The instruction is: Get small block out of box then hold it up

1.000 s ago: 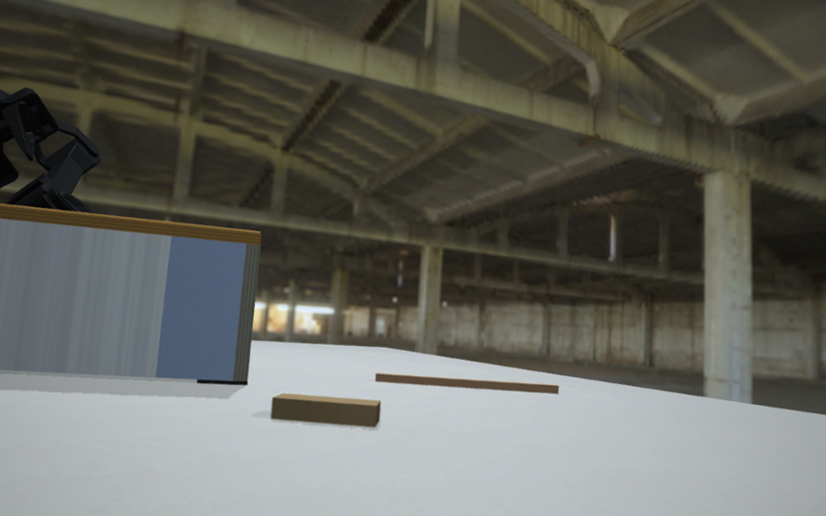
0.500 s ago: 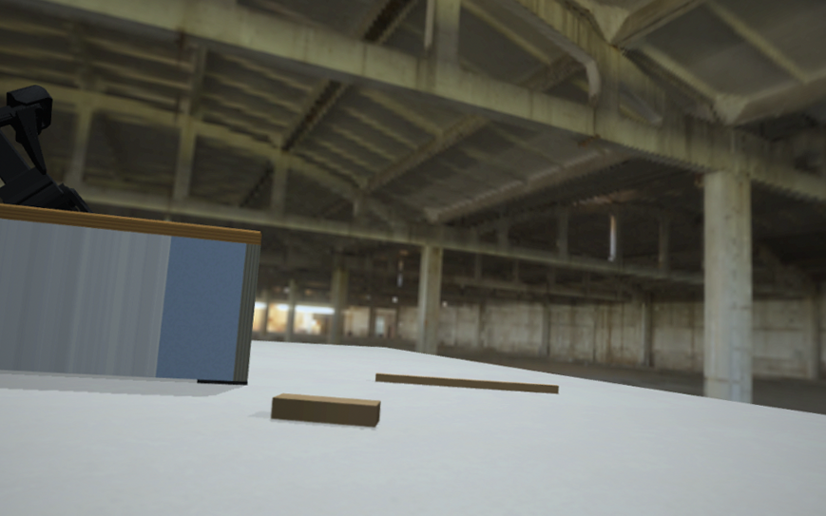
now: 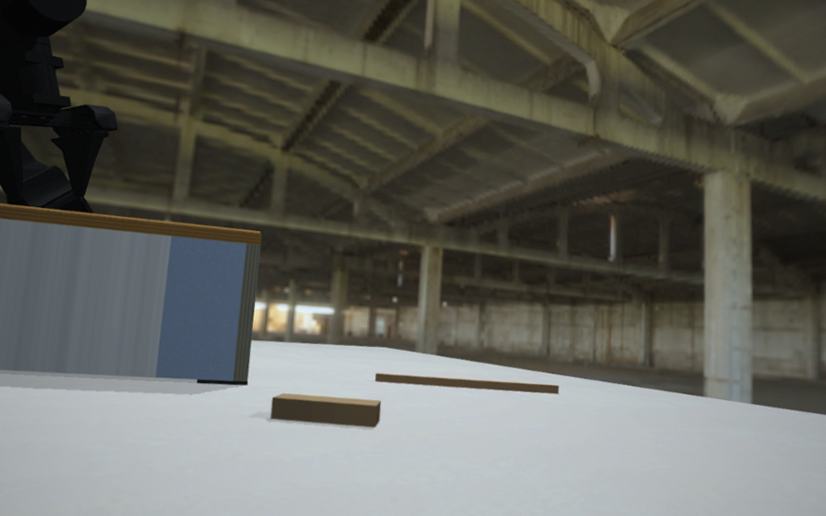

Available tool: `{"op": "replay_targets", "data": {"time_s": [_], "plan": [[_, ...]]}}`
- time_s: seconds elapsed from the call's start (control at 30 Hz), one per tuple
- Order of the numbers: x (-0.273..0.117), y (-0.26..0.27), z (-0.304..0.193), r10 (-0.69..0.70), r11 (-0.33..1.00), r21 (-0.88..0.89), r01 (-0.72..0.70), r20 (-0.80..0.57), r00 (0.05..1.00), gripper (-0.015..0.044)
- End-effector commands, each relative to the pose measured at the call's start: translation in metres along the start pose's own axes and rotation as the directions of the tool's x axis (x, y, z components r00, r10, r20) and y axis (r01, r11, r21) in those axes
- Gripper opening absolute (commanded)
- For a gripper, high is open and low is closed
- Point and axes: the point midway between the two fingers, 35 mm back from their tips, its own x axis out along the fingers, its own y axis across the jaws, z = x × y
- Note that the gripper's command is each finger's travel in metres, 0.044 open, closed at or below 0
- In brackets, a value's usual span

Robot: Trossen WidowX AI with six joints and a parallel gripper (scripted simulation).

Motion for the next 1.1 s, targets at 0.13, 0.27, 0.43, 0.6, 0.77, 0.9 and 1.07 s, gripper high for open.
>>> {"op": "replay_targets", "data": {"time_s": [0.13,0.27,0.43,0.6,0.77,0.9,1.07], "plan": [[0.016,-0.016,-0.066,0.237,0.928,-0.342,-0.149,0.231,0.944,0.0400],[0.024,-0.028,-0.092,0.362,0.858,-0.476,-0.194,0.292,0.885,0.0400],[0.026,-0.030,-0.097,0.383,0.845,-0.497,-0.200,0.298,0.874,0.0400],[0.028,-0.030,-0.097,0.383,0.845,-0.497,-0.200,0.298,0.874,0.0400],[0.036,-0.027,-0.097,0.382,0.844,-0.497,-0.200,0.298,0.875,0.0400],[0.042,-0.026,-0.097,0.382,0.844,-0.497,-0.200,0.297,0.875,0.0400],[0.050,-0.023,-0.096,0.383,0.844,-0.497,-0.200,0.297,0.875,0.0400]]}}
